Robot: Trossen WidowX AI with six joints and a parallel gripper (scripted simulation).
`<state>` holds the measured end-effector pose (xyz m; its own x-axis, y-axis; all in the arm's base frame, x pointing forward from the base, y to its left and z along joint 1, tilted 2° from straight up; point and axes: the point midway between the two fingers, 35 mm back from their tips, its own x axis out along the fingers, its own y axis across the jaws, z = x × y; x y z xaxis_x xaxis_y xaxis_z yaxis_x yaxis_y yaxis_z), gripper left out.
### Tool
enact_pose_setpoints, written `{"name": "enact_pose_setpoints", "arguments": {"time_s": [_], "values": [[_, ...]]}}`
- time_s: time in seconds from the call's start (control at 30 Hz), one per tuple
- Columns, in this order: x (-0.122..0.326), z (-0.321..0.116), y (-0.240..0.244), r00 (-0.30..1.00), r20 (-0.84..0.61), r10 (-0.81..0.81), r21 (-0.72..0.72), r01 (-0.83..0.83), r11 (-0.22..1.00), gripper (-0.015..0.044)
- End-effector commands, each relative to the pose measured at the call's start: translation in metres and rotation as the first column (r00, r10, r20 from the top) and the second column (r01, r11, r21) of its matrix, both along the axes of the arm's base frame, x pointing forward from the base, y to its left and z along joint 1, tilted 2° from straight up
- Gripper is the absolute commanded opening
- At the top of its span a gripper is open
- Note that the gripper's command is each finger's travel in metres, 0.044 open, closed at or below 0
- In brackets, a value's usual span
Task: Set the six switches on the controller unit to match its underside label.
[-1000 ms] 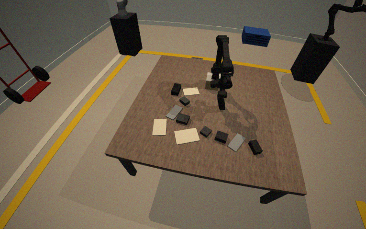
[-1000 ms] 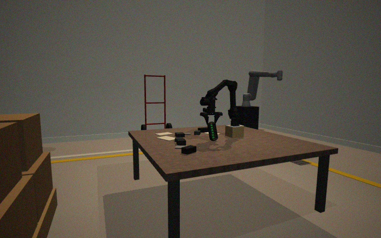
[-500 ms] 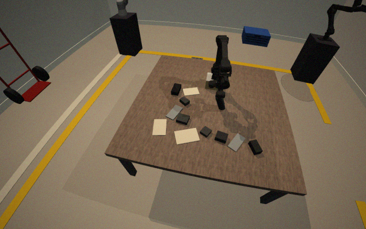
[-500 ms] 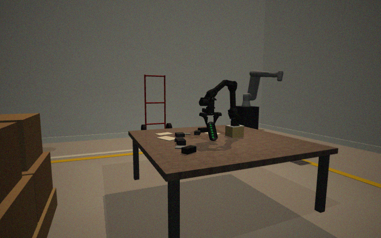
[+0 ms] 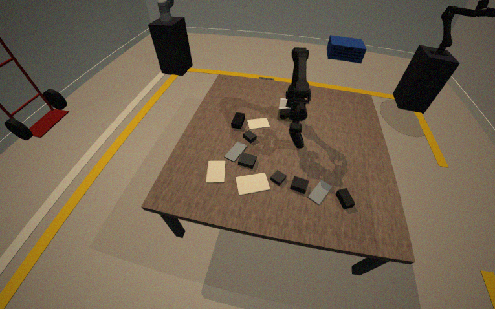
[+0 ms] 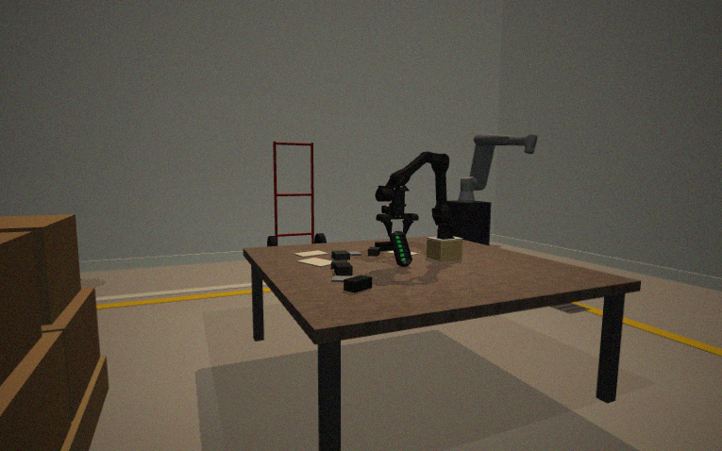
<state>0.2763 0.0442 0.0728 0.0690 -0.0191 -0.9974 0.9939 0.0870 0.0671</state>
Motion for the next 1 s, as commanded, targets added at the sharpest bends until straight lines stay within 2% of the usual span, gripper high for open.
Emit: {"name": "enact_pose_setpoints", "arguments": {"time_s": [0.0,0.97], "values": [[-0.003,-0.006,-0.002,1.0,-0.013,0.008,-0.001,-0.008,1.0,0.0338],[-0.001,-0.015,-0.023,1.0,-0.013,0.008,-0.003,-0.008,1.0,0.0338]]}}
